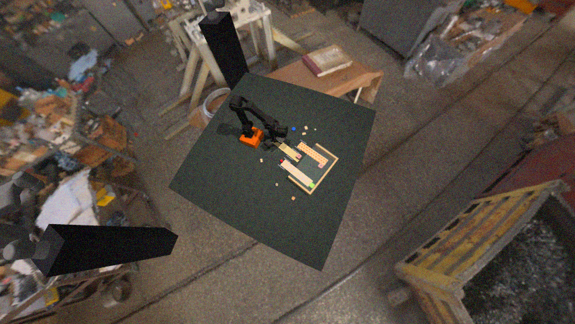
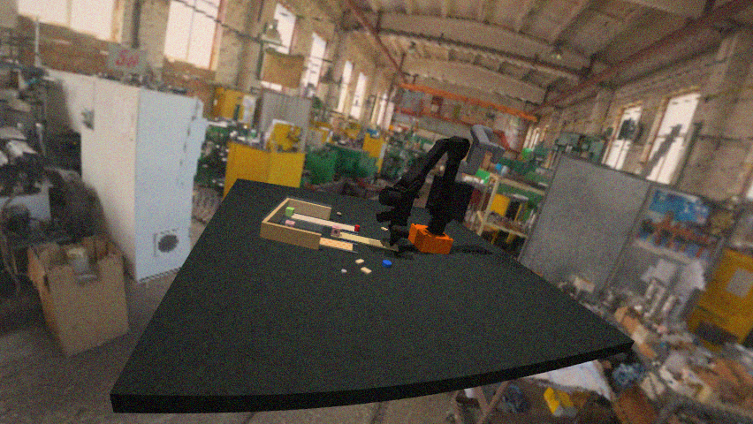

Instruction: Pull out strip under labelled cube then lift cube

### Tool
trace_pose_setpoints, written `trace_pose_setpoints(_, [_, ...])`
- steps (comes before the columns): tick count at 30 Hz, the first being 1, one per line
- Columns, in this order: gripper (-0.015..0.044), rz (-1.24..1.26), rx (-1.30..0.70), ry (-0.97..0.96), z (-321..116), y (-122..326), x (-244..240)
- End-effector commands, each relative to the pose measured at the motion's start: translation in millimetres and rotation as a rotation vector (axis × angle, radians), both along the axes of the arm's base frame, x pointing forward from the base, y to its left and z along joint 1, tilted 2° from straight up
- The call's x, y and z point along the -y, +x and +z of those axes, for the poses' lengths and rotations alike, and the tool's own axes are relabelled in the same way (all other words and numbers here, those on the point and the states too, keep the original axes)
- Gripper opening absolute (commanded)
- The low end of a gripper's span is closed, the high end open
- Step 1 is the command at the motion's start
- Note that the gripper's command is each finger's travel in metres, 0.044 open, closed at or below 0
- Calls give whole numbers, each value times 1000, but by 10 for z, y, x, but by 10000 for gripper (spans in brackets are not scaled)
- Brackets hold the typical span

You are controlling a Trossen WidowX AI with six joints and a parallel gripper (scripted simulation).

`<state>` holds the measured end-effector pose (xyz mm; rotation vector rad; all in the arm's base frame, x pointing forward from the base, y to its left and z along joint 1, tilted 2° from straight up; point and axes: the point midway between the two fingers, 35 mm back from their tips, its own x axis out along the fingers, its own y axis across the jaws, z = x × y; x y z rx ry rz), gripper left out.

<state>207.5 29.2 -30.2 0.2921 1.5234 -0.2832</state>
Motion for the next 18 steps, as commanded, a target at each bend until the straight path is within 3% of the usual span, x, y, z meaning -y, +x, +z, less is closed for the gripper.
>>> trace_pose_setpoints(1, [0, -1, -37, 4, -53, -129, -7])
trace_pose_setpoints(7, [0, -1, -37, 4, -53, -129, -7])
trace_pose_setpoints(12, [0, -1, -33, 4, 400, 20, 3])
trace_pose_setpoints(18, [0, -1, -35, 5, 425, 8, 6])
